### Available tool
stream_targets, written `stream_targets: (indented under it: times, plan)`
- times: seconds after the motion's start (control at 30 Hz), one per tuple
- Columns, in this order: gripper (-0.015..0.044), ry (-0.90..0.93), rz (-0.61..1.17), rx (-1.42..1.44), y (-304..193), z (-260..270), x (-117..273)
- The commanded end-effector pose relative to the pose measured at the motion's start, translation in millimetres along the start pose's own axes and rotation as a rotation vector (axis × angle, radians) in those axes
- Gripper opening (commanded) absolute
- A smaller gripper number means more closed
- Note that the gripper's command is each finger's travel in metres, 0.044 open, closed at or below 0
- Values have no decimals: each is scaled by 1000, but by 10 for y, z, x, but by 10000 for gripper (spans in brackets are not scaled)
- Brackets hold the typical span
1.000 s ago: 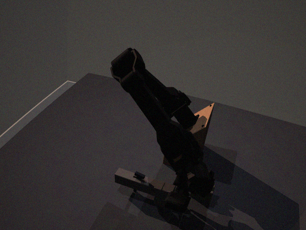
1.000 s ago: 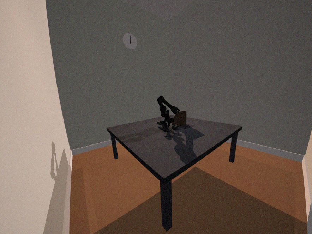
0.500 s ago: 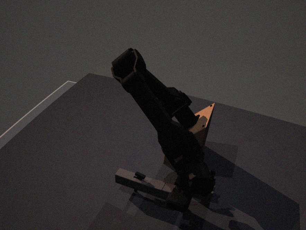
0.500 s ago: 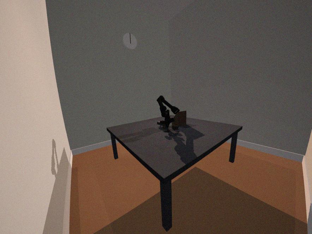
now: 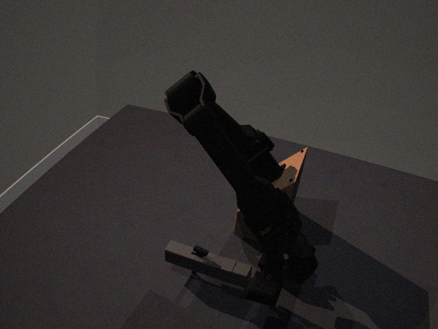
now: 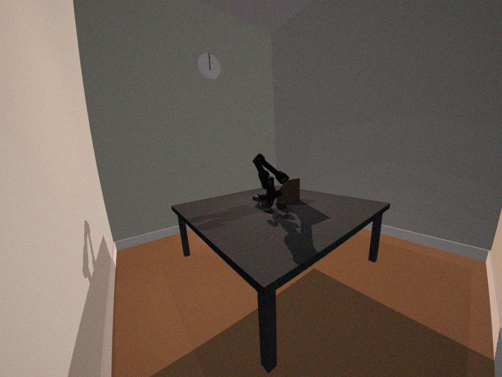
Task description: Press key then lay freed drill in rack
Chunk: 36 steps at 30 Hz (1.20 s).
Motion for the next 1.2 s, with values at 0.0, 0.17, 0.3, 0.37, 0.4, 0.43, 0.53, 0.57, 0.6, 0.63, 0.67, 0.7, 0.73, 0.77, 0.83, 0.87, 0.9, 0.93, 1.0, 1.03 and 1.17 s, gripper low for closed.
stream_targets:
  times: [0.0, 0.17, 0.3, 0.37, 0.4, 0.43, 0.53, 0.57, 0.6, 0.63, 0.67, 0.7, 0.73, 0.77, 0.83, 0.87, 0.9, 0.93, 1.0, 1.03, 1.17]
  plan:
    - [0, -3, -4, -6, 75, -33, 12]
    - [0, -3, -5, -6, 162, -43, 18]
    - [0, -3, -5, -6, 214, -50, 22]
    - [0, -3, -5, -6, 247, -54, 24]
    - [0, -3, -6, -6, 264, -56, 25]
    - [0, -3, -6, -6, 282, -57, 27]
    - [53, 1, -1, -3, 229, -26, 12]
    - [79, 1, -1, -3, 229, -26, 12]
    - [105, 1, -1, -3, 229, -26, 12]
    - [131, 1, -1, -3, 229, -26, 12]
    - [157, 1, -1, -3, 229, -26, 12]
    - [184, 1, -1, -3, 229, -26, 12]
    - [210, 1, -1, -3, 229, -26, 12]
    - [236, 1, -1, -3, 229, -26, 12]
    - [289, 1, -1, -3, 227, -26, 11]
    - [315, 0, -2, -3, 222, -25, 9]
    - [341, -1, -3, -4, 215, -25, 7]
    - [368, -2, -4, -5, 206, -25, 5]
    - [420, -3, -5, -6, 194, -31, 2]
    - [440, -3, -5, -6, 191, -34, 1]
    - [440, -3, -5, -6, 176, -41, -2]
Point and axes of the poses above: the point midway between the two fingers, 35 mm back from their tips, its own x axis back along the fingers, its own z axis across the jaws, y = z × x, the point moved 6 cm from there along x, back along the fingers, and after that the axes turned 4 degrees about x, right-handed, at the moved point
